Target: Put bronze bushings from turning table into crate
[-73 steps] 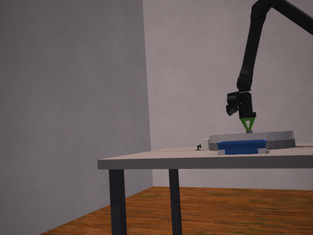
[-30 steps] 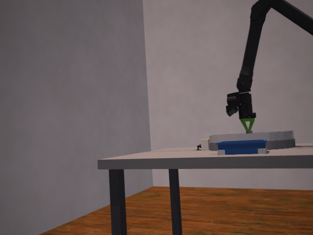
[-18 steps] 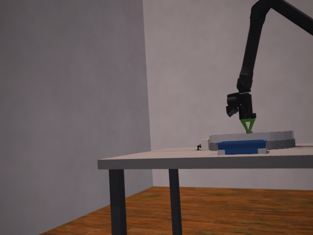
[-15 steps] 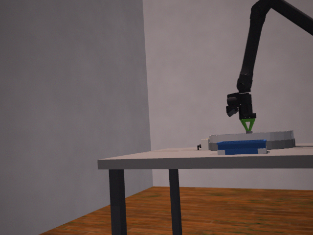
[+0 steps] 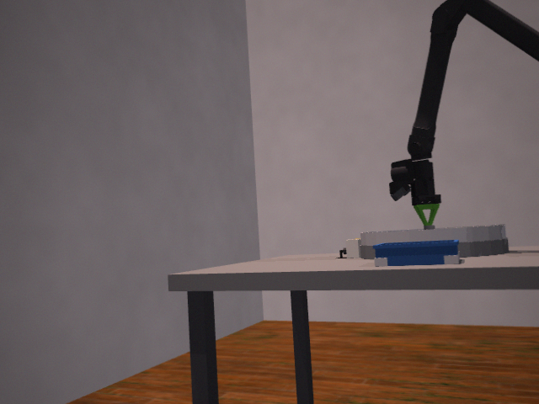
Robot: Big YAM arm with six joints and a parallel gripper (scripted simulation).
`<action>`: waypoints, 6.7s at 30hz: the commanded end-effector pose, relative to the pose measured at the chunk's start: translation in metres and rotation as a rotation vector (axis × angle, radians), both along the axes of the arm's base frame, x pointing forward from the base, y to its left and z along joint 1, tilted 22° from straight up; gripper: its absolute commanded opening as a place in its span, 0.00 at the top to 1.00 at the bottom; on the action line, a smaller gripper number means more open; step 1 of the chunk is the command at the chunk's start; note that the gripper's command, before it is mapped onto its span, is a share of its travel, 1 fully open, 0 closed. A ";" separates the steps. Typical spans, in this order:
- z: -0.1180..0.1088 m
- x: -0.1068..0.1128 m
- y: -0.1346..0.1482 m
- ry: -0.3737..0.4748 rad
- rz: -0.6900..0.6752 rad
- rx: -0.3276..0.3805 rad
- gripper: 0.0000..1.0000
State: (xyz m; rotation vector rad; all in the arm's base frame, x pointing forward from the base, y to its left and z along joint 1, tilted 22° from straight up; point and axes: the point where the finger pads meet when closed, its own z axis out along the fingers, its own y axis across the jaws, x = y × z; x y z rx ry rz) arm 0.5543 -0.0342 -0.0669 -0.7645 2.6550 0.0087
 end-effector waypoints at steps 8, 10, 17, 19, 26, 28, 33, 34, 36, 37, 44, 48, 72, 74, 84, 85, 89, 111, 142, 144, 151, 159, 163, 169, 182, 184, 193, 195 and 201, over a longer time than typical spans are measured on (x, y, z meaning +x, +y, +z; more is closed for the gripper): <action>0.011 0.016 0.005 -0.036 -0.001 0.000 1.00; 0.011 0.016 0.005 -0.036 -0.001 0.000 1.00; 0.011 0.016 0.005 -0.036 -0.001 0.000 1.00; 0.011 0.016 0.005 -0.036 -0.001 0.000 1.00; 0.009 0.015 0.006 -0.030 0.000 0.000 1.00; 0.008 0.016 0.006 -0.032 0.000 0.000 1.00; 0.008 0.016 0.005 -0.033 -0.001 0.000 1.00; 0.008 0.016 0.005 -0.033 -0.001 0.000 1.00; 0.008 0.016 0.005 -0.033 -0.001 0.000 1.00; 0.008 0.016 0.005 -0.033 -0.001 0.000 1.00; 0.008 0.016 0.005 -0.033 -0.001 0.000 1.00; 0.008 0.016 0.005 -0.033 -0.001 0.000 1.00; 0.008 0.015 0.005 -0.031 0.000 0.000 0.86; 0.008 0.015 0.005 -0.031 0.000 0.000 0.86; 0.008 0.015 0.005 -0.031 0.000 0.000 0.86; 0.008 0.015 0.005 -0.031 0.000 0.000 0.86; 0.008 0.015 0.005 -0.031 0.000 0.000 0.86; 0.050 0.000 -0.011 -0.043 -0.004 -0.007 0.86; 0.047 0.001 -0.011 -0.039 -0.004 -0.007 0.86; 0.047 0.001 -0.011 -0.039 -0.004 -0.007 0.86; 0.047 0.001 -0.011 -0.039 -0.004 -0.007 0.86; 0.047 0.001 -0.011 -0.039 -0.004 -0.007 0.86; 0.047 0.001 -0.011 -0.039 -0.004 -0.007 0.86; 0.047 0.001 -0.011 -0.039 -0.004 -0.007 0.86; 0.047 0.001 -0.011 -0.039 -0.004 -0.007 0.86; 0.048 -0.005 -0.012 -0.052 -0.004 -0.008 0.87; -0.003 -0.109 -0.037 -0.034 -0.004 -0.007 0.87; -0.003 -0.109 -0.037 -0.034 -0.004 -0.007 0.87; -0.042 -0.184 -0.053 -0.005 -0.004 0.000 0.87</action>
